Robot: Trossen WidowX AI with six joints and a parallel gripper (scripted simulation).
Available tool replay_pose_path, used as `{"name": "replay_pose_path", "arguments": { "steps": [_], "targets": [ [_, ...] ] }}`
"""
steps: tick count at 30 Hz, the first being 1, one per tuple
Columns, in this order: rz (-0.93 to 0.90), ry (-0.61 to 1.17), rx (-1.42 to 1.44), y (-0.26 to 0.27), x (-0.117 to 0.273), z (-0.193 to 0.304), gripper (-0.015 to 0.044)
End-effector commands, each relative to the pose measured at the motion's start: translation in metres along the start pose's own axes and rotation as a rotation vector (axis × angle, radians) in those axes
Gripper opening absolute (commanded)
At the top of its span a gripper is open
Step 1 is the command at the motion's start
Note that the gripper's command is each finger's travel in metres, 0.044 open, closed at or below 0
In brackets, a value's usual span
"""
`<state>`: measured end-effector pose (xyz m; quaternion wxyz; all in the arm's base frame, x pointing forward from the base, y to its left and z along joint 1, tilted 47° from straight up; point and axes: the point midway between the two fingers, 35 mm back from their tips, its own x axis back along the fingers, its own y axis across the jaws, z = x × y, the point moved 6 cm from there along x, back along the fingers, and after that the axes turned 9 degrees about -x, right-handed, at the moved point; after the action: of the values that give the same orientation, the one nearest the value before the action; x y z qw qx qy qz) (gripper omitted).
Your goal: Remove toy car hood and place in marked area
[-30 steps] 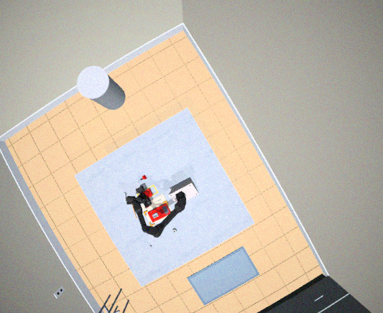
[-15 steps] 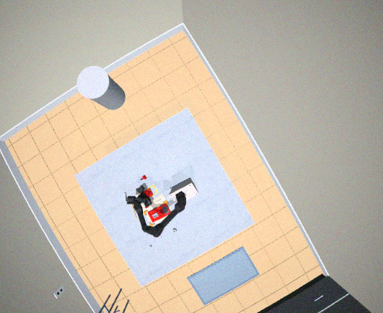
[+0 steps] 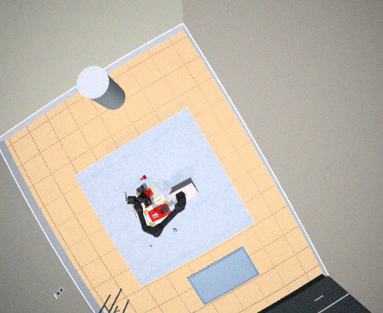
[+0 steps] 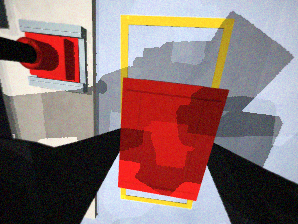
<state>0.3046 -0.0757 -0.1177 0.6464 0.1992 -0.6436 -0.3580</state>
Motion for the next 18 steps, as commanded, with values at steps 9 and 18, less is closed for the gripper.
{"name": "replay_pose_path", "arguments": {
  "steps": [9, 18],
  "targets": [
    [0.000, -0.001, 0.000, 0.000, 0.003, 0.000, 0.0440],
    [-0.001, -0.006, 0.000, -0.001, 0.072, 0.000, 0.0440]
  ]
}}
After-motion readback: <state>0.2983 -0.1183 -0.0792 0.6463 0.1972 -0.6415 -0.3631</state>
